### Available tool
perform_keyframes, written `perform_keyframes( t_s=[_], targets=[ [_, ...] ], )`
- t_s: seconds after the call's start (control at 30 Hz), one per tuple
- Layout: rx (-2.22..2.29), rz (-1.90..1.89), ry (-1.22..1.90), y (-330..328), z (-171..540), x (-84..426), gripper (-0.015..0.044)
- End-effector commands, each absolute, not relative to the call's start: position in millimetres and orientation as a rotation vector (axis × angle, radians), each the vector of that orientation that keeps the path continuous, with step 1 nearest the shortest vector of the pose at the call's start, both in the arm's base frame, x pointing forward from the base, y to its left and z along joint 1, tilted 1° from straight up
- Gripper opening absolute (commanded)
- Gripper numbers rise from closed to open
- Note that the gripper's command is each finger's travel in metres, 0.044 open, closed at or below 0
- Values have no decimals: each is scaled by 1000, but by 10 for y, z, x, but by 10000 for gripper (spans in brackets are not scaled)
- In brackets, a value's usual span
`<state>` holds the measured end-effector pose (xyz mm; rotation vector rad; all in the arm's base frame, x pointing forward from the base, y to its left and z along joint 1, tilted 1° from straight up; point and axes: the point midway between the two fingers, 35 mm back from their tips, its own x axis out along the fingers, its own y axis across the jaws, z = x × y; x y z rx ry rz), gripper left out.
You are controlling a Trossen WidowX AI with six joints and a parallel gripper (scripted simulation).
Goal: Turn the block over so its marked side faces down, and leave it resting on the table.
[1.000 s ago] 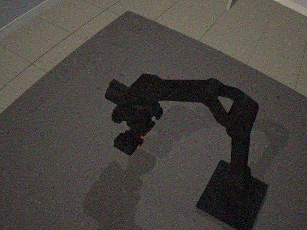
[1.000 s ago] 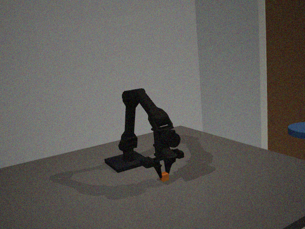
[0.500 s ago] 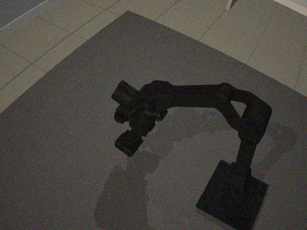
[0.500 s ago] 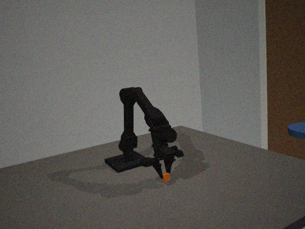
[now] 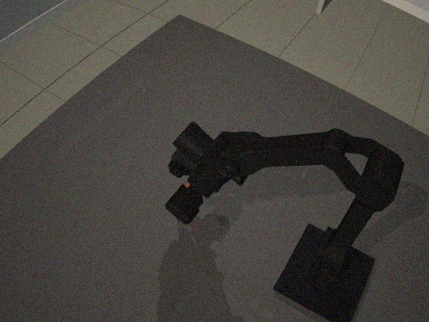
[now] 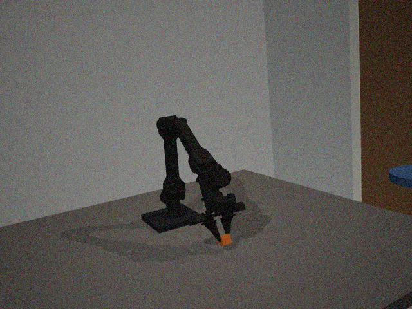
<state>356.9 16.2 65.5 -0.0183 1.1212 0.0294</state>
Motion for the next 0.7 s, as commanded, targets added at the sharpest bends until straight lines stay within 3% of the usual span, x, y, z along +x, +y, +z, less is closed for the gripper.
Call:
perform_keyframes(
  t_s=[0.0,0.67],
  targets=[
    [-18,27,1066,157,647,3537,0],
    [-15,29,822,163,429,3641,0]
  ],
)
